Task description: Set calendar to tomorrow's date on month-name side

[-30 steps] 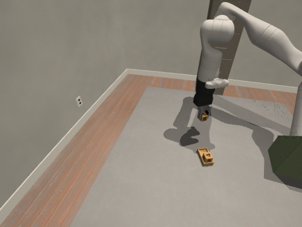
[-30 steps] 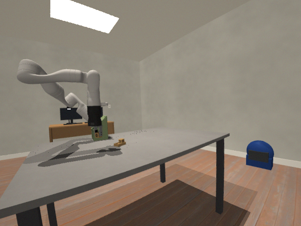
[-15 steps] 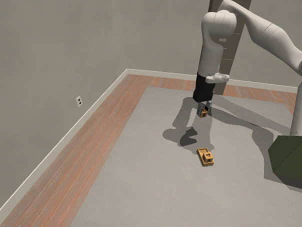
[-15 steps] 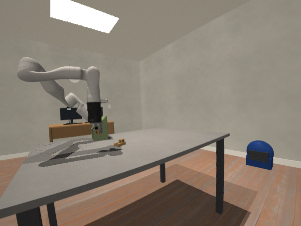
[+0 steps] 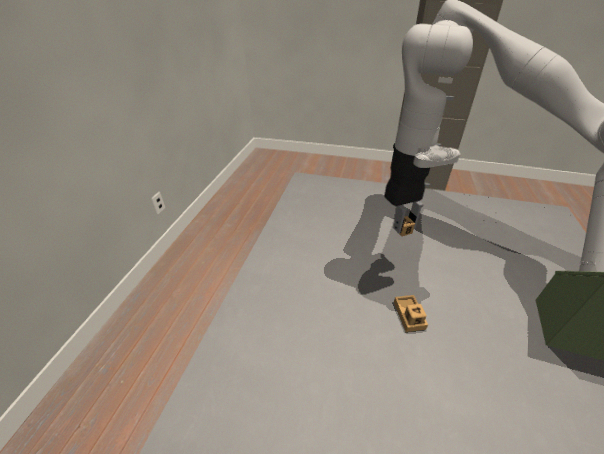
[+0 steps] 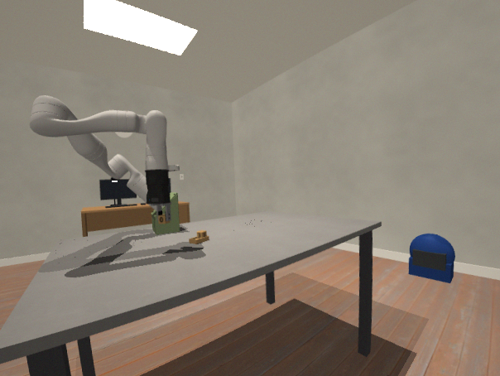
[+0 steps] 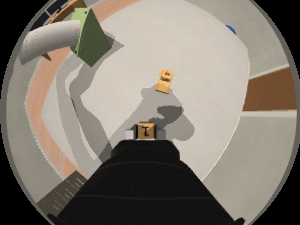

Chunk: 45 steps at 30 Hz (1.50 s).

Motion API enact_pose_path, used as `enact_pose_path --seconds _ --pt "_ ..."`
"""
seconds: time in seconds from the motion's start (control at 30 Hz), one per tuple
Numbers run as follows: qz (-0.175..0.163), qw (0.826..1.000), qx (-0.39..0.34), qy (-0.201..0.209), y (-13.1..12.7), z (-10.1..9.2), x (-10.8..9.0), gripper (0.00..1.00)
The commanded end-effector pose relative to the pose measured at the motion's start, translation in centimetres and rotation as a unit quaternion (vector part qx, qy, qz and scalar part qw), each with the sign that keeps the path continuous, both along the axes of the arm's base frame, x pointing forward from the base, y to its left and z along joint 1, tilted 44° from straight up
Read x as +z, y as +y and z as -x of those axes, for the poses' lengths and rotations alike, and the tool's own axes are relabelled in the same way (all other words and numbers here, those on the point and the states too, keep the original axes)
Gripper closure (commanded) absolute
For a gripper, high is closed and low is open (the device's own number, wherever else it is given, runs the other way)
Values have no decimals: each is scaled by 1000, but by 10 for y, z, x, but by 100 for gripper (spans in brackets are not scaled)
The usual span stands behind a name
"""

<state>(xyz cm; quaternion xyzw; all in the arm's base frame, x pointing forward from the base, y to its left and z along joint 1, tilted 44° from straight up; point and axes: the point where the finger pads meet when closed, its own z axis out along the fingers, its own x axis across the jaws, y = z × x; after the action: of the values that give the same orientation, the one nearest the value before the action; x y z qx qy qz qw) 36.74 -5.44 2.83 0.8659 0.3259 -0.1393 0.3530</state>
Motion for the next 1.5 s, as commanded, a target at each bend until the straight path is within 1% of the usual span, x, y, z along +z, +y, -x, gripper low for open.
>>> enact_pose_path --seconds 0.0,0.17,0.3,0.37,0.5,0.67,0.87,0.93,1.1,1.27,1.4,1.43,1.47 --pt "-1 1000 15 15 3 0 -2 43" --pt "-1 996 63 61 7 1 -6 43" --pt "-2 988 110 108 10 2 -9 43" --pt "-2 988 110 108 10 2 -9 43" --pt "-3 974 164 160 14 2 -13 43" --pt "-3 946 233 227 19 2 -18 43" --pt "-5 901 309 303 25 2 -23 43" --pt "-5 901 309 303 25 2 -23 43" --pt "-6 861 362 356 29 1 -27 43" --pt "-7 827 401 395 32 0 -31 43" --pt "-7 806 422 415 34 -1 -32 43" --pt "-8 802 426 419 34 -1 -33 43" --pt "-8 802 426 419 34 -1 -33 43"
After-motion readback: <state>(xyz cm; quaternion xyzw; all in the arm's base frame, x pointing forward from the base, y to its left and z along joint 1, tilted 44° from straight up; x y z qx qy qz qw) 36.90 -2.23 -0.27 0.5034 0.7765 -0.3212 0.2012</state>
